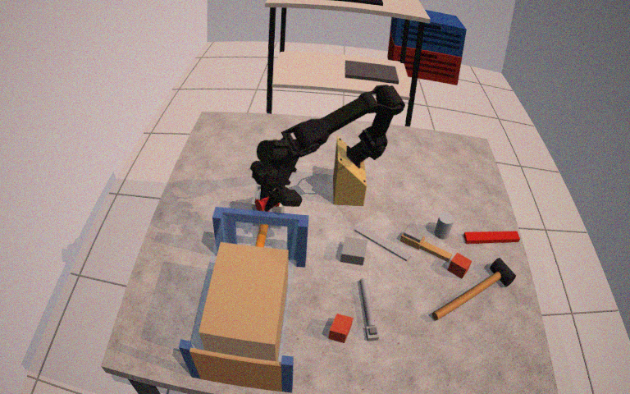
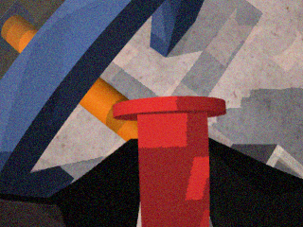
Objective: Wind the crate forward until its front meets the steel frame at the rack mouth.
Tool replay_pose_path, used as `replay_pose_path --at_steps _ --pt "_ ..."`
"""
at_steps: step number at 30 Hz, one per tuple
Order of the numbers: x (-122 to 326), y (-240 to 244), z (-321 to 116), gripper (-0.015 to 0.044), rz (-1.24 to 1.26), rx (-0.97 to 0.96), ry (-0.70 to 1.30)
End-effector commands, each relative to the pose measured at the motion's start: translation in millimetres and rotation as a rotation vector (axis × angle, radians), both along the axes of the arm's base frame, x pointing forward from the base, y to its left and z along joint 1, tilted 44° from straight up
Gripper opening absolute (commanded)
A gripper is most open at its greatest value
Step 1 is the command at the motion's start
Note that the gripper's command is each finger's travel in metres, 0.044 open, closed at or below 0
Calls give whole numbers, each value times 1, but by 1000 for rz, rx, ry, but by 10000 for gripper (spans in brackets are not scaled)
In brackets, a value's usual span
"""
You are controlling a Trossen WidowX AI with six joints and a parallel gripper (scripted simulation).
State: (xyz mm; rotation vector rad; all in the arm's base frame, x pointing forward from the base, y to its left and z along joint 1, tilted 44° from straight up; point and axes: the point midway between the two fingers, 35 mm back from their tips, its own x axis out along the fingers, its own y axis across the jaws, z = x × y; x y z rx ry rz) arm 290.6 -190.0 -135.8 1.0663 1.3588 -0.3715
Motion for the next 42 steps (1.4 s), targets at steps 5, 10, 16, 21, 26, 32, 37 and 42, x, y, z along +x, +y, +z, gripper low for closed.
replay_pose_path --at_steps 5,10,16,21,26,32,37,42 --pt "-6 19 11 0 1 34 5" --pt "-9 23 15 0 1 34 6" --pt "-13 29 20 0 1 35 6" --pt "-17 34 25 0 1 35 6" --pt "-22 38 28 0 1 36 7" --pt "-28 43 33 0 1 36 7" --pt "-34 47 37 0 1 37 8" --pt "-39 50 40 0 1 37 8"
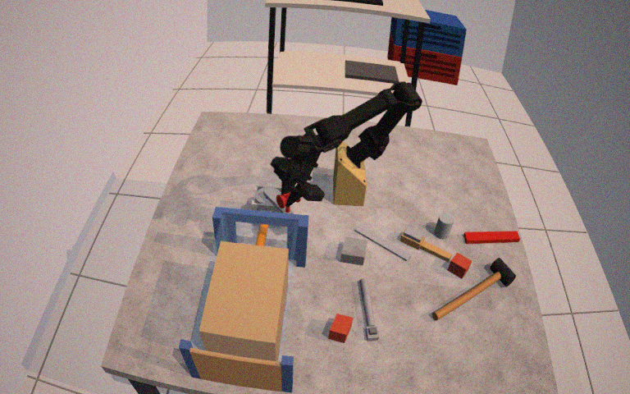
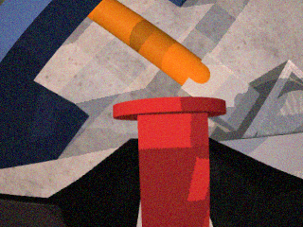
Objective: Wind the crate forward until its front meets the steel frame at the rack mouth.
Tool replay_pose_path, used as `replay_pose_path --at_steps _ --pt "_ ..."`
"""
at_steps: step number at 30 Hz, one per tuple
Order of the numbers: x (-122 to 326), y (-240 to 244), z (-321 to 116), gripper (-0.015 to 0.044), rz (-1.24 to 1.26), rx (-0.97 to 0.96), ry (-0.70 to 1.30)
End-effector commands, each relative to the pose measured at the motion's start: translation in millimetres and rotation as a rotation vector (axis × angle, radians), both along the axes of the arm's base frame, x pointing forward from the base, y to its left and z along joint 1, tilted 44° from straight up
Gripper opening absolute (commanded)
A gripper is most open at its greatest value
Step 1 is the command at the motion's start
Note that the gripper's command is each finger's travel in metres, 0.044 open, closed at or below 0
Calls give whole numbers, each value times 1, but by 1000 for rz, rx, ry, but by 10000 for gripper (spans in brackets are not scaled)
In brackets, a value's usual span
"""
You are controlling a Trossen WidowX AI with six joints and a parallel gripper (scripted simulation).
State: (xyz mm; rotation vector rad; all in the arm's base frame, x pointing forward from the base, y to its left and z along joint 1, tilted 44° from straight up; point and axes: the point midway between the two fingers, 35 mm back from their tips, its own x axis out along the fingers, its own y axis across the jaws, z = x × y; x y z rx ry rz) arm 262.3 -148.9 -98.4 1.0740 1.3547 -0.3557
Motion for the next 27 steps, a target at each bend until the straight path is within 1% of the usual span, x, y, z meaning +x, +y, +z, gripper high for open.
replay_pose_path --at_steps 1,27 --pt "-13 9 3 0 -2 25 19" --pt "-48 20 15 0 -3 26 22"
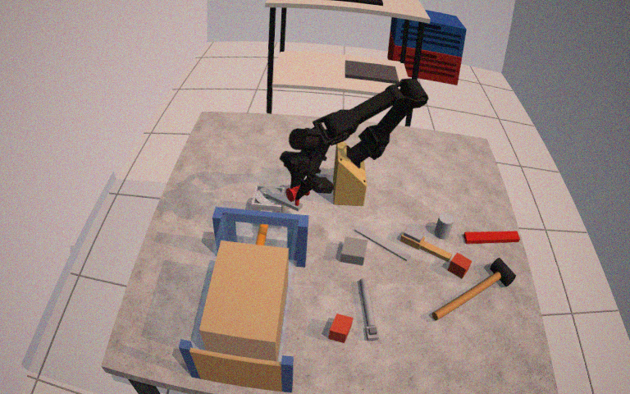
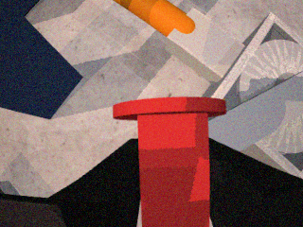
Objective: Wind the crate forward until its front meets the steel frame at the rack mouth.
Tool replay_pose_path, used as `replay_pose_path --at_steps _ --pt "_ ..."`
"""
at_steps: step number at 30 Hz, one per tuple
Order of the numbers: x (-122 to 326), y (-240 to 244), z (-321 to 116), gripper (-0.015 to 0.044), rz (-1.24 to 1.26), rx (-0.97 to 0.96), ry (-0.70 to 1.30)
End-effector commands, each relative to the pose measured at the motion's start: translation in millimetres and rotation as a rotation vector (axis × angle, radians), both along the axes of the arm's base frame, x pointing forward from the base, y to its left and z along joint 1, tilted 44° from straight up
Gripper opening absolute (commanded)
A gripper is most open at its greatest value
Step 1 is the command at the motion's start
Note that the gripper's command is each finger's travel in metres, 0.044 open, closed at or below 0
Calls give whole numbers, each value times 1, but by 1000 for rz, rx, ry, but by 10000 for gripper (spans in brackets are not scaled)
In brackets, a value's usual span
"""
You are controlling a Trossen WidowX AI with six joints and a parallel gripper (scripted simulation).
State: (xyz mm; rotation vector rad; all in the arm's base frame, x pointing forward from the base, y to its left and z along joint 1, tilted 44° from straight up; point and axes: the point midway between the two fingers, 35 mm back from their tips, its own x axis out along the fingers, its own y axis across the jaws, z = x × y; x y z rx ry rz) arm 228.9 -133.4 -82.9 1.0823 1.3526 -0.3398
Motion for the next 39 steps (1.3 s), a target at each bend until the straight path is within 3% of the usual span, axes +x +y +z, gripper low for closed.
replay_pose_path --at_steps 1,39 --pt "-16 5 -1 0 -6 13 31" --pt "-73 -1 -2 0 -6 12 35"
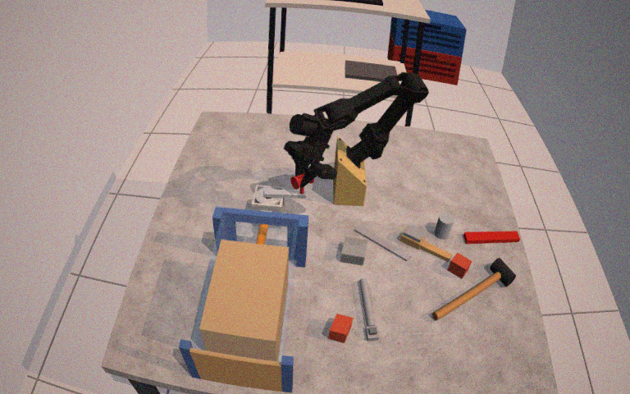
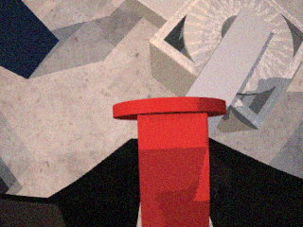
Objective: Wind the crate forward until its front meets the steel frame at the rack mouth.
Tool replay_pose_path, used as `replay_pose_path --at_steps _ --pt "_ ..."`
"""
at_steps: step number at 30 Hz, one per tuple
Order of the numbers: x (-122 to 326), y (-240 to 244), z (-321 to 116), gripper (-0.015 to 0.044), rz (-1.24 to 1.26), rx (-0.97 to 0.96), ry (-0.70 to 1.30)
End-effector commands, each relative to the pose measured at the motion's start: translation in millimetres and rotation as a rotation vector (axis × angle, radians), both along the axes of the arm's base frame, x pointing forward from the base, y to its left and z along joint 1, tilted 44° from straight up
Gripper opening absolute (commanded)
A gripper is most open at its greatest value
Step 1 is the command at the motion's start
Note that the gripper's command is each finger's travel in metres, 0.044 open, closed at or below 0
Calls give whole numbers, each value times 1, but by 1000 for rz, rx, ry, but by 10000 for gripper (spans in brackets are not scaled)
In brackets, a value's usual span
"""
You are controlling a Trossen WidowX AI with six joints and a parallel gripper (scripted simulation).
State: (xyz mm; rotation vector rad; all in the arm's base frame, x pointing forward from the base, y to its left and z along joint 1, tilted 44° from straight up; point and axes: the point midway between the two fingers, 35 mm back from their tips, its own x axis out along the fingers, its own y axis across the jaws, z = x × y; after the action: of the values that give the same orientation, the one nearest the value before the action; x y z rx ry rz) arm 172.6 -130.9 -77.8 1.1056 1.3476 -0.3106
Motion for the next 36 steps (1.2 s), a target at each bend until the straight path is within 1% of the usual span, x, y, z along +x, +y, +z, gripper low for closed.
replay_pose_path --at_steps 1,36 --pt "-19 -4 -7 0 -7 -17 52" --pt "-62 -28 -26 0 -7 -21 56"
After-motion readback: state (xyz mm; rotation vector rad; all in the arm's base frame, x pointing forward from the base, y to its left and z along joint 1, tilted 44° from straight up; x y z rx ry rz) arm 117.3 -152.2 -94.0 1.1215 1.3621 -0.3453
